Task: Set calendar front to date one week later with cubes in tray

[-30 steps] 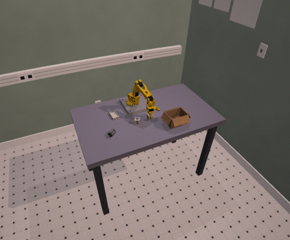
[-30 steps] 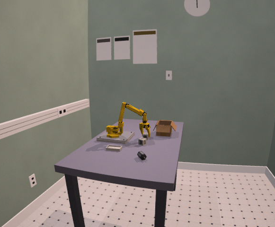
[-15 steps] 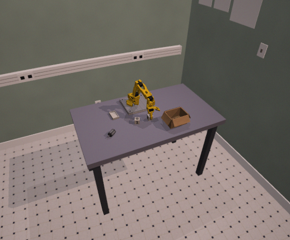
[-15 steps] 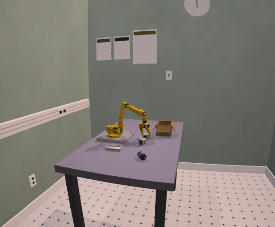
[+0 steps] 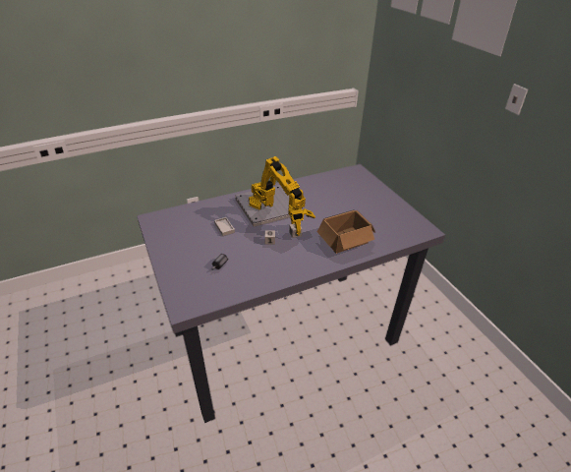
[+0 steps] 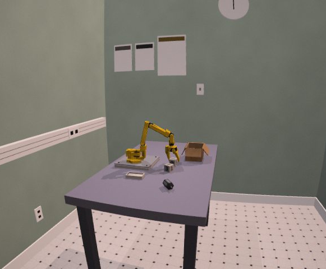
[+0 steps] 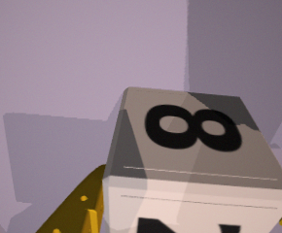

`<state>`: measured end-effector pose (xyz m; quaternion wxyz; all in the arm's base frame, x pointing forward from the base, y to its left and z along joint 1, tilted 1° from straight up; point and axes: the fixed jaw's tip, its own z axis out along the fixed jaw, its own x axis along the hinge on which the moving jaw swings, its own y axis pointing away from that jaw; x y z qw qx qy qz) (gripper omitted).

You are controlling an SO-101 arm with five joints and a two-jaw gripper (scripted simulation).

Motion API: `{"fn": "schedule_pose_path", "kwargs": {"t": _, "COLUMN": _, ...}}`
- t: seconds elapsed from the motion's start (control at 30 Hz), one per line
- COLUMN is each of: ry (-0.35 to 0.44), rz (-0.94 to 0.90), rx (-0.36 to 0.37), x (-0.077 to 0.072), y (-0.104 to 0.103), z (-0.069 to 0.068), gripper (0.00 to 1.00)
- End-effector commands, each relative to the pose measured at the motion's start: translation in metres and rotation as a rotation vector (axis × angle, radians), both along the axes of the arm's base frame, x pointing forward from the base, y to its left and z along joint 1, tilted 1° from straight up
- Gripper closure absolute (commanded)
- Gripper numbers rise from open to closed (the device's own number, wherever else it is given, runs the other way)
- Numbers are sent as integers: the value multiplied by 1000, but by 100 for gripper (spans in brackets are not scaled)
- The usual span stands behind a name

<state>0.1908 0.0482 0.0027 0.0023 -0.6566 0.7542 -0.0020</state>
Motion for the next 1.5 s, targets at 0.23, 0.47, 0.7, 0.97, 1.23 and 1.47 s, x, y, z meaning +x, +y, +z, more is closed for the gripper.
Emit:
{"fn": "schedule_pose_path", "kwargs": {"t": 0.23, "ry": 26, "rz": 8, "rx": -5, "x": -5, "y": 1, "z": -4, "gripper": 64}}
{"fn": "schedule_pose_path", "kwargs": {"t": 0.47, "ry": 26, "rz": 8, "rx": -5, "x": -2, "y": 1, "z": 10, "gripper": 64}}
{"fn": "schedule_pose_path", "kwargs": {"t": 0.7, "ry": 26, "rz": 8, "rx": -5, "x": -1, "y": 1, "z": 28, "gripper": 64}}
{"fn": "schedule_pose_path", "kwargs": {"t": 0.97, "ry": 26, "rz": 8, "rx": -5, "x": -3, "y": 1, "z": 51, "gripper": 64}}
{"fn": "schedule_pose_path", "kwargs": {"t": 1.23, "ry": 26, "rz": 8, "rx": -5, "x": -3, "y": 1, "z": 55, "gripper": 64}}
{"fn": "schedule_pose_path", "kwargs": {"t": 1.47, "ry": 26, "rz": 8, "rx": -5, "x": -3, "y": 1, "z": 55, "gripper": 64}}
